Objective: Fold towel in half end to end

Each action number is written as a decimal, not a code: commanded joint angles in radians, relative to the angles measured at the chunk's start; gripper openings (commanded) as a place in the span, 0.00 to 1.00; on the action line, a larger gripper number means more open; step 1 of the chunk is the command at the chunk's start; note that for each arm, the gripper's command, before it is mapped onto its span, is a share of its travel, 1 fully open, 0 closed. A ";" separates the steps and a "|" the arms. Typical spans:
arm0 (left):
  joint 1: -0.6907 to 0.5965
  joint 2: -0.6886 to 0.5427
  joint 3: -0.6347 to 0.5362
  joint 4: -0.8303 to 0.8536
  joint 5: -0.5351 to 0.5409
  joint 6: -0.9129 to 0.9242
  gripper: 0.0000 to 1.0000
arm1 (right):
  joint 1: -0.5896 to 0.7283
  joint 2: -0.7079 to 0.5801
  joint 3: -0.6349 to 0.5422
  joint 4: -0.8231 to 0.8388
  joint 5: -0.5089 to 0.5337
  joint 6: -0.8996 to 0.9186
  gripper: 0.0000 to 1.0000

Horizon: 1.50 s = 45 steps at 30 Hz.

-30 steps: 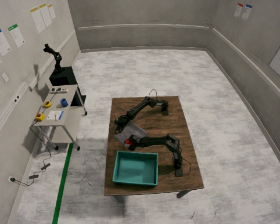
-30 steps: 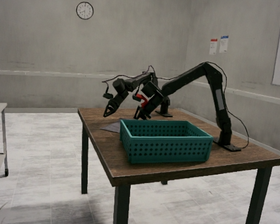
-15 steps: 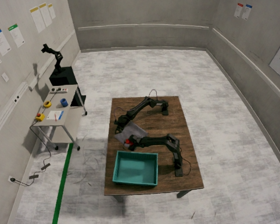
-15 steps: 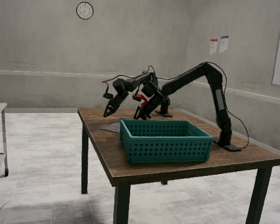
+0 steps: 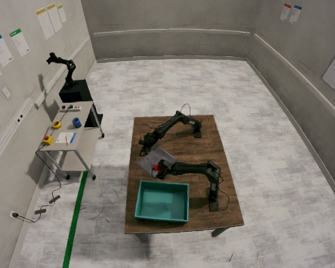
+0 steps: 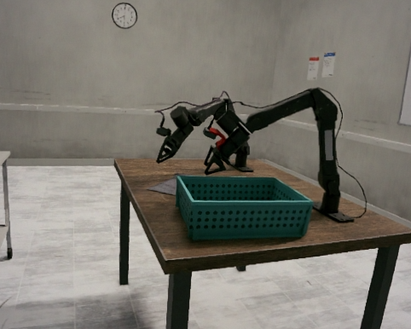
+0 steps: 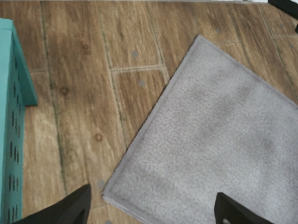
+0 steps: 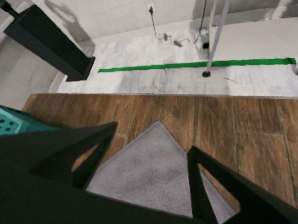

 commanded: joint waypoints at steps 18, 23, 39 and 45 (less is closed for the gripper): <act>0.021 -0.245 0.044 -0.268 0.012 0.014 0.78 | 0.013 -0.279 -0.172 -0.098 0.013 0.010 0.84; 0.021 -0.244 0.046 -0.271 0.012 0.015 0.78 | 0.013 -0.271 -0.167 -0.097 0.012 0.009 0.84; 0.021 -0.244 0.046 -0.272 0.011 0.014 0.78 | 0.006 -0.264 -0.154 -0.084 0.005 0.004 0.84; 0.021 -0.244 0.046 -0.272 0.011 0.014 0.78 | 0.006 -0.264 -0.154 -0.084 0.005 0.004 0.84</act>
